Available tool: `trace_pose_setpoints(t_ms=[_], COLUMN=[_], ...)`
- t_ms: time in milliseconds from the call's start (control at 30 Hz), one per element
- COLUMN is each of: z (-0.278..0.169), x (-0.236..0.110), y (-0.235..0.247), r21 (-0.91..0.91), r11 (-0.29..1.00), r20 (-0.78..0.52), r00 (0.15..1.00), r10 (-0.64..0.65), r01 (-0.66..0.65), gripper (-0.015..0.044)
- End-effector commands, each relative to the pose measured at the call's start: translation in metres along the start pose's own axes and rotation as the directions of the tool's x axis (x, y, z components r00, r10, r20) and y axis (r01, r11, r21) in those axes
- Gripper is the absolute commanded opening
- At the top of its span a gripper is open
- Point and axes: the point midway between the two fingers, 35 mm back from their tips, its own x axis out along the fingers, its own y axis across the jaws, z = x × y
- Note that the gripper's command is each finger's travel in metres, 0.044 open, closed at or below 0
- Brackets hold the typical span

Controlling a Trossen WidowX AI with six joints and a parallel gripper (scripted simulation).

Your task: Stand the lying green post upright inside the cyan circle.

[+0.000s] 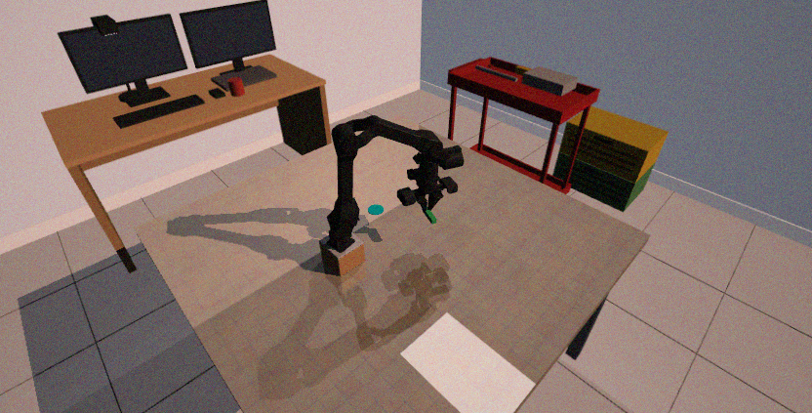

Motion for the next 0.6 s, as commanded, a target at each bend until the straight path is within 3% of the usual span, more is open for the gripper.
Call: trace_pose_setpoints(t_ms=[0,567], z=[0.011,0.067], x=[-0.001,-0.004], y=[0.0,0.005], r21=[0.008,0.016], r11=[1.0,1.0], r20=[0.0,0.006], r00=[1.0,1.0], r10=[0.001,0.003], r01=[-0.001,-0.004], gripper=[0.0023,0.0023])
